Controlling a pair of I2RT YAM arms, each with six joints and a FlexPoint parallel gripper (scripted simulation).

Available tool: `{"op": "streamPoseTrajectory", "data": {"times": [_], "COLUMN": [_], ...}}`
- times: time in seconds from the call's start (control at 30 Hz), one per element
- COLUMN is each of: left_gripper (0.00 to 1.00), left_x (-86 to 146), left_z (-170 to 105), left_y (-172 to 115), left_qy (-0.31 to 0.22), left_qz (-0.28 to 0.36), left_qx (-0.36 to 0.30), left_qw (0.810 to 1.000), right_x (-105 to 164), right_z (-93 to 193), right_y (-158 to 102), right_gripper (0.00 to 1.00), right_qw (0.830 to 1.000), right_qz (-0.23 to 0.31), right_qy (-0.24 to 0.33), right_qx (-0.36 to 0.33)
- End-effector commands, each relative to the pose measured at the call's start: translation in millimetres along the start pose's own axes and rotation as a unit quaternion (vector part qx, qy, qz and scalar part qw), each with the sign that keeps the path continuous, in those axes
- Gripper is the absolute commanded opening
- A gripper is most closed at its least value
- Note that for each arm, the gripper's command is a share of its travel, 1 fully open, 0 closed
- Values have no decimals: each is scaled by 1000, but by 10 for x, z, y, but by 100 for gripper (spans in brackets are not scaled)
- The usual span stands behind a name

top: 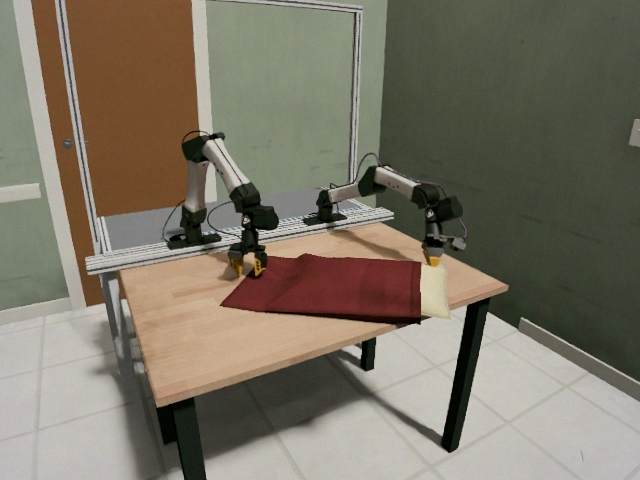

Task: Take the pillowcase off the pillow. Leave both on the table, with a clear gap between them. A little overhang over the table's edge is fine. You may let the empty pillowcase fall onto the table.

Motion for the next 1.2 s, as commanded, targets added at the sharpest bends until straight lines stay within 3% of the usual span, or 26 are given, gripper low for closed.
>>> {"op": "streamPoseTrajectory", "data": {"times": [0.0, 0.3, 0.57, 1.17], "left_gripper": [0, 0, 0, 0], "left_x": [62, 62, 62, 62], "left_z": [-107, -107, -107, -107], "left_y": [-116, -116, -116, -116], "left_qy": [-9, -9, -9, -9], "left_qz": [8, 8, 8, 8], "left_qx": [-10, -10, -10, -10], "left_qw": [1000, 1000, 1000, 1000], "right_x": [-16, 117, -84, -128], "right_z": [25, 65, -21, -20], "right_y": [42, 96, -40, -58], "right_gripper": [60, 60, 60, 60], "right_qw": [1000, 999, 1000, 1000], "right_qz": [-8, -20, 1, 0], "right_qy": [5, 24, -4, -4], "right_qx": [-2, -6, 5, 5]}}
Point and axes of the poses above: on each arm, the point where the finger pads meet when closed, its own x axis back along the fingers, its own z axis across the jaws, y = z × x, the point moved 6 cm from there along x, back along the fingers, and after that the axes turned 8 degrees about x, right-handed, at the moved point
